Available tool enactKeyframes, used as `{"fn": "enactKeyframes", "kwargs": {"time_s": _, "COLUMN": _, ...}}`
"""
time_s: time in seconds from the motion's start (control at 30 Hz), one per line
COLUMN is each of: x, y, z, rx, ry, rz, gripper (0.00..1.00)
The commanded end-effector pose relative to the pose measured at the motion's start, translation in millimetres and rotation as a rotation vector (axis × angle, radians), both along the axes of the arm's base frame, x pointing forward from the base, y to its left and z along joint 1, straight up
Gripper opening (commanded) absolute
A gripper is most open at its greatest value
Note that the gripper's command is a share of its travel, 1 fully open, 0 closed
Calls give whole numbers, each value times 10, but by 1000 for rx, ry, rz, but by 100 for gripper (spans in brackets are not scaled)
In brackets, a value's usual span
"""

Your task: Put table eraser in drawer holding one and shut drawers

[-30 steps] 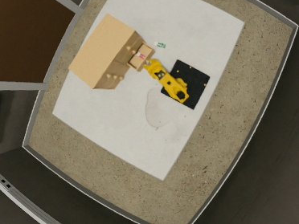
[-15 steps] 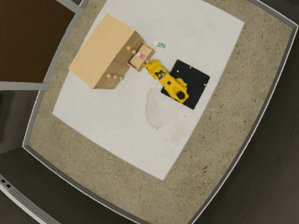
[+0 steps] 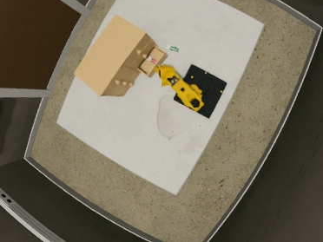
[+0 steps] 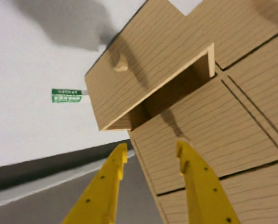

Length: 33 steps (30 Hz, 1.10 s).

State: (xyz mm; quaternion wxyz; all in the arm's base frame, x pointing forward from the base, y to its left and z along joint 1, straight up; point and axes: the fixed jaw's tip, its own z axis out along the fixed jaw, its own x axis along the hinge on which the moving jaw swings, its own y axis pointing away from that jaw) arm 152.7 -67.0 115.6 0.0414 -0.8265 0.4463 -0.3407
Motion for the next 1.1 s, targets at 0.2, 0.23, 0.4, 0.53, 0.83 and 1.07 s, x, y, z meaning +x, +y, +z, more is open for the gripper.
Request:
{"fn": "enactKeyframes", "kwargs": {"time_s": 0.2, "x": -18, "y": -8, "z": 9, "rx": 121, "ry": -46, "rz": -167, "gripper": 21}}
{"fn": "enactKeyframes", "kwargs": {"time_s": 0.23, "x": -18, "y": -8, "z": 8, "rx": 136, "ry": -52, "rz": -186, "gripper": 21}}
{"fn": "enactKeyframes", "kwargs": {"time_s": 0.4, "x": -22, "y": -4, "z": 4, "rx": 208, "ry": -82, "rz": -284, "gripper": 21}}
{"fn": "enactKeyframes", "kwargs": {"time_s": 0.53, "x": -25, "y": -2, "z": 1, "rx": 267, "ry": -106, "rz": -361, "gripper": 21}}
{"fn": "enactKeyframes", "kwargs": {"time_s": 0.83, "x": -28, "y": 3, "z": -2, "rx": 368, "ry": -148, "rz": -497, "gripper": 21}}
{"fn": "enactKeyframes", "kwargs": {"time_s": 1.07, "x": -28, "y": 9, "z": -4, "rx": 470, "ry": -191, "rz": -633, "gripper": 21}}
